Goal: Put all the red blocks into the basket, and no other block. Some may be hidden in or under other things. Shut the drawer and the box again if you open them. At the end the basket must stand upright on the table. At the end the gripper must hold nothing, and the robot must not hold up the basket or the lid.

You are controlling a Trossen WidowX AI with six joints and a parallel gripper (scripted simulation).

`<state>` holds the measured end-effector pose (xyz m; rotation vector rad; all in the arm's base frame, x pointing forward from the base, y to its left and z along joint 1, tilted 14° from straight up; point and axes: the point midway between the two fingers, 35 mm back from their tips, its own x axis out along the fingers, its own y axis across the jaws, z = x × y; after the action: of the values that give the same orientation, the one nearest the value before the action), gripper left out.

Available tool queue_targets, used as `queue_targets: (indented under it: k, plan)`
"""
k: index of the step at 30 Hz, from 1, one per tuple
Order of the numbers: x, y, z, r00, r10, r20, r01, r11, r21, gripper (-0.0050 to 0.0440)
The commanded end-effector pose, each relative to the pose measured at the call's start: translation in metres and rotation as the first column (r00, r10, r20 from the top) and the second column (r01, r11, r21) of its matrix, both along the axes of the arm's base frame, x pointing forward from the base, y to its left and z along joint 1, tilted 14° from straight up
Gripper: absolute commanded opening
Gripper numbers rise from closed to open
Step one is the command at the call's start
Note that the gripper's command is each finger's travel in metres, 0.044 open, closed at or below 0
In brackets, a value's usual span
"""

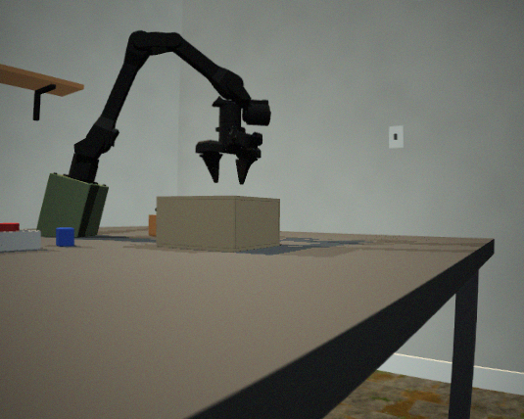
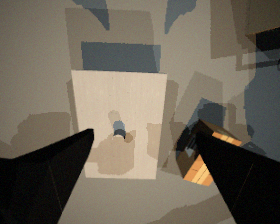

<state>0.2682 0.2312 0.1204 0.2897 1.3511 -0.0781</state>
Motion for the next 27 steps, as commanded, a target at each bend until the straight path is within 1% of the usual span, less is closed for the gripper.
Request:
queue_targets:
  k: [1, 5, 9, 15, 17, 19, 22, 27]
  plan:
    - [-0.013, 0.015, -0.002, 1.000, -0.002, 0.004, 0.002, 1.000, -0.010, 0.0440]
    - [-0.039, 0.045, -0.005, 1.000, -0.002, 0.004, 0.002, 1.000, -0.010, 0.0440]
    - [-0.039, 0.045, -0.005, 1.000, -0.002, 0.004, 0.002, 1.000, -0.010, 0.0440]
    - [-0.030, 0.049, -0.044, 1.000, -0.002, 0.004, 0.002, 1.000, -0.010, 0.0440]
    - [-0.030, 0.049, -0.044, 1.000, -0.002, 0.004, 0.002, 1.000, -0.010, 0.0440]
    - [-0.028, 0.050, -0.052, 1.000, -0.002, 0.004, 0.002, 1.000, -0.010, 0.0440]
    - [-0.028, 0.050, -0.052, 1.000, -0.002, 0.004, 0.002, 1.000, -0.010, 0.0440]
    - [-0.025, 0.051, -0.065, 1.000, -0.002, 0.004, 0.002, 1.000, -0.010, 0.0440]
